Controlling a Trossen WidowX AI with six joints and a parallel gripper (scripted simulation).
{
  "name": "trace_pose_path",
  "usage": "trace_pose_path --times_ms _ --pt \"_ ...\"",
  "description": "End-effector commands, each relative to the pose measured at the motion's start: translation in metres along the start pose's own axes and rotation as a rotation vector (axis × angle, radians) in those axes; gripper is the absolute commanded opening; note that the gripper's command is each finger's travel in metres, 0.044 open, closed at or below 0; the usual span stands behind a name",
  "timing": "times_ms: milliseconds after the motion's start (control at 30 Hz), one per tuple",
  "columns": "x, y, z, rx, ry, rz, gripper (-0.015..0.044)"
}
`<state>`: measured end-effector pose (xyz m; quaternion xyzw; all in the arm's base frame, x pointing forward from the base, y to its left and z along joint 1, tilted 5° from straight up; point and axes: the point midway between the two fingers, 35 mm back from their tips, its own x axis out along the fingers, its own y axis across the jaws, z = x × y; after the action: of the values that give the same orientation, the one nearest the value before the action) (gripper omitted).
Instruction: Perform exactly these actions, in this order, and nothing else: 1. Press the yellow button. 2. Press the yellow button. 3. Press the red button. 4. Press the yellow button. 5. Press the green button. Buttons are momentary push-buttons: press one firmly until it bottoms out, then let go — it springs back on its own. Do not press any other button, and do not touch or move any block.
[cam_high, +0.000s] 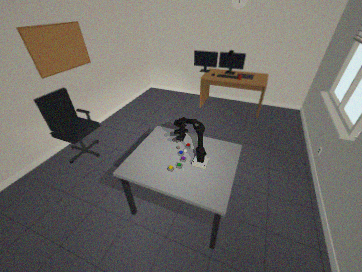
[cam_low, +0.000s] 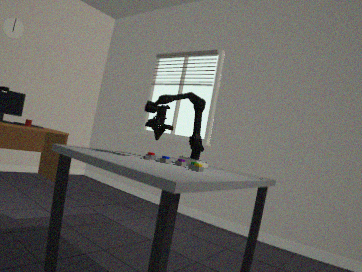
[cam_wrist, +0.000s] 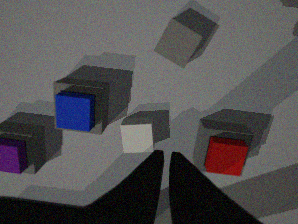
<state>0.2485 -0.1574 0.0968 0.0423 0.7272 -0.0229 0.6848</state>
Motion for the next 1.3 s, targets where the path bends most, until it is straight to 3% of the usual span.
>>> trace_pose_path --times_ms 0,300,600,833,1000,1267 --pt "-0.002 0.060 0.026 -0.013 -0.004 0.011 0.0020" --pt "-0.003 0.193 0.037 -0.012 0.000 0.018 0.0020" --pt "-0.005 0.316 -0.003 0.006 -0.003 0.020 0.0020" --pt "-0.002 0.325 -0.007 0.007 -0.003 0.021 0.0020" --pt "0.055 0.326 -0.007 0.007 -0.002 0.021 0.0020" --pt "0.059 0.326 -0.007 0.007 -0.002 0.021 0.0020"
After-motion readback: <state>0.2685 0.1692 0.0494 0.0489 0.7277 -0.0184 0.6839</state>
